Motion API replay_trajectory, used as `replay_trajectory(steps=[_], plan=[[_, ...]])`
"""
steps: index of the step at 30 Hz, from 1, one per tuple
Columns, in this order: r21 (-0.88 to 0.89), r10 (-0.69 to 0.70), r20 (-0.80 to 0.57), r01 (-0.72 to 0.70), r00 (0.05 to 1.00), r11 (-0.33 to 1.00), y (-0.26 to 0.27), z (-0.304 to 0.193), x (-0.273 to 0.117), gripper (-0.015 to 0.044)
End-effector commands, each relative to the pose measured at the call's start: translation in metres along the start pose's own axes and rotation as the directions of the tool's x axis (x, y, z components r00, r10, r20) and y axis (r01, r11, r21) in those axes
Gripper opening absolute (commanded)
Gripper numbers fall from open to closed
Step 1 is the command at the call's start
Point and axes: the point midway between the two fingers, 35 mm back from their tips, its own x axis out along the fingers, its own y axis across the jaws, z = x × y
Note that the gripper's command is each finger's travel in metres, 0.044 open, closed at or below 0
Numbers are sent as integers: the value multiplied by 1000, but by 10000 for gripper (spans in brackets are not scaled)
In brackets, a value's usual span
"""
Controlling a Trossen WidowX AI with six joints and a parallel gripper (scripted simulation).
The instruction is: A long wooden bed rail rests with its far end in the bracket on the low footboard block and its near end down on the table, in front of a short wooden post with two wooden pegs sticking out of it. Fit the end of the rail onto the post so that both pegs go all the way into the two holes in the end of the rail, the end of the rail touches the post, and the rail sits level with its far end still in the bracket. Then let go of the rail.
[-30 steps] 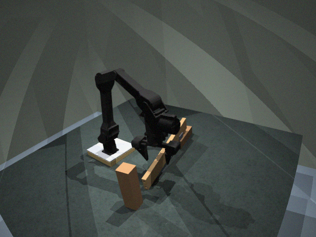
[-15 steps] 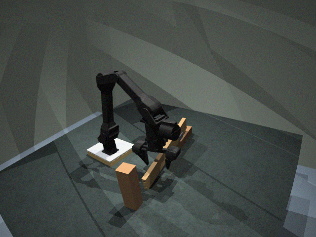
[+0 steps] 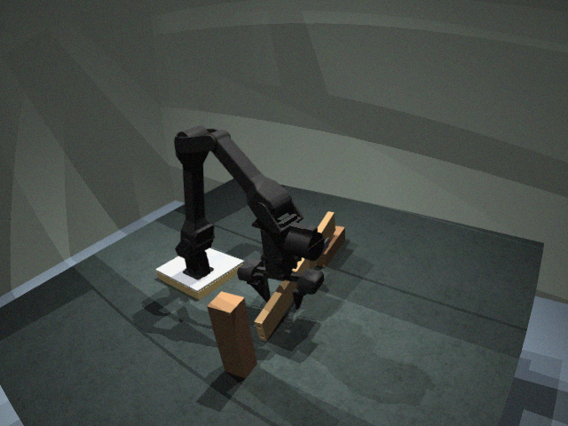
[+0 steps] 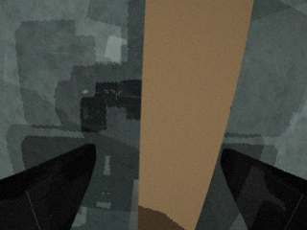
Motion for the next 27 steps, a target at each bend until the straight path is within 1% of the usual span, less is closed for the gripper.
replay_trajectory(steps=[1,9,16,27], plan=[[0,4,-3,-4,1000,1000,1,0,2,256],[0,4,-3,-4,1000,1000,1,0,2,46],[0,4,-3,-4,1000,1000,1,0,2,0],[0,4,-3,-4,1000,1000,1,0,2,0]])
